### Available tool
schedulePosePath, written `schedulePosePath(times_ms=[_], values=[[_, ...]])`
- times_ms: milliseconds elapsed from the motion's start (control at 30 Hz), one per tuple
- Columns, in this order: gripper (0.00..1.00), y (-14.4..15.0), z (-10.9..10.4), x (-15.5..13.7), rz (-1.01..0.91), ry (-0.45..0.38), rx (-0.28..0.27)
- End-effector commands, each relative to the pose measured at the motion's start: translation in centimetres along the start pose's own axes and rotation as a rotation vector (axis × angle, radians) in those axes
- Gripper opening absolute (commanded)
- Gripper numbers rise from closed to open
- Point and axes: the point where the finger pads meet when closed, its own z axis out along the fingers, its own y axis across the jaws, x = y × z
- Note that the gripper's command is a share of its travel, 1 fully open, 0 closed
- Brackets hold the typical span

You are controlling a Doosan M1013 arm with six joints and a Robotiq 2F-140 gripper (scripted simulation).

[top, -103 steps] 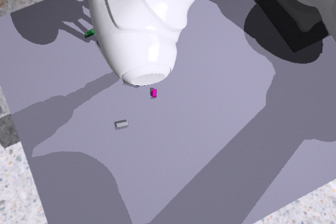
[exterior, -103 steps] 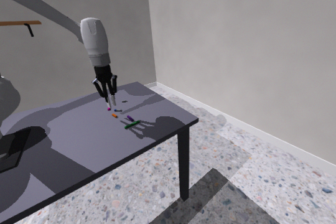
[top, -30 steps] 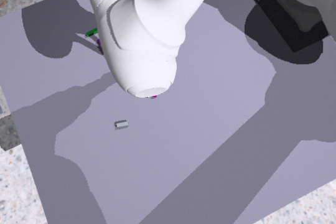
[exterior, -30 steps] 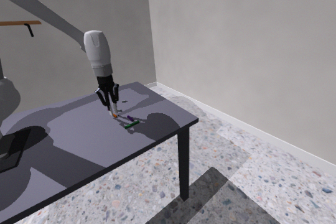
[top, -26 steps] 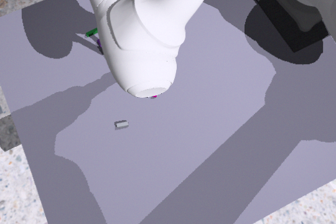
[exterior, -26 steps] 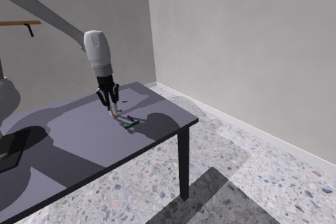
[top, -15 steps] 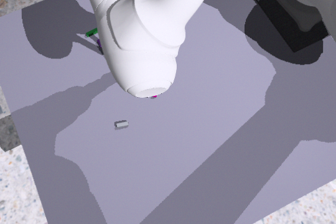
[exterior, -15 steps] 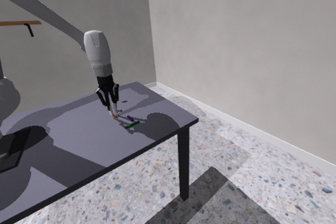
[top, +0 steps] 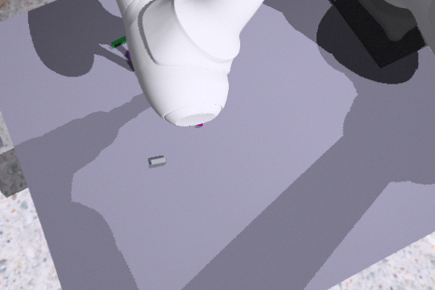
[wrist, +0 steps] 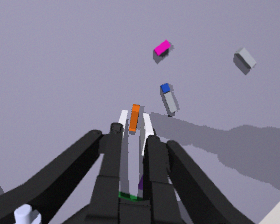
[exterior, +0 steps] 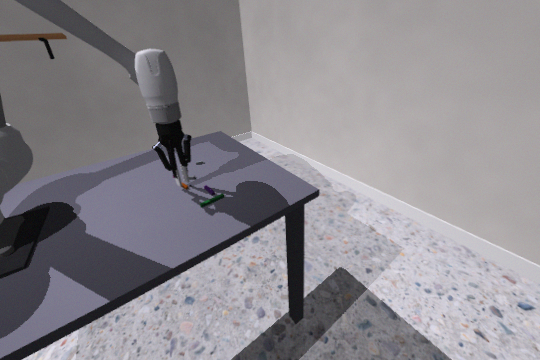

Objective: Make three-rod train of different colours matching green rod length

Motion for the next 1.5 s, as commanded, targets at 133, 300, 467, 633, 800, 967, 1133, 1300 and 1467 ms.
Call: schedulePosePath(times_ms=[133,300,467,633,800,967,1133,1300,1467], values=[[0.15,0.0,0.2,0.0,0.0,0.0,0.0],[0.15,0.0,0.6,0.0,0.0,0.0,0.0],[0.15,0.0,1.1,0.0,0.0,0.0,0.0],[0.15,0.0,1.4,0.0,0.0,0.0,0.0],[0.15,0.0,1.6,0.0,0.0,0.0,0.0],[0.15,0.0,1.7,0.0,0.0,0.0,0.0],[0.15,0.0,1.7,0.0,0.0,0.0,0.0],[0.15,0.0,1.7,0.0,0.0,0.0,0.0],[0.15,0.0,1.7,0.0,0.0,0.0,0.0]])
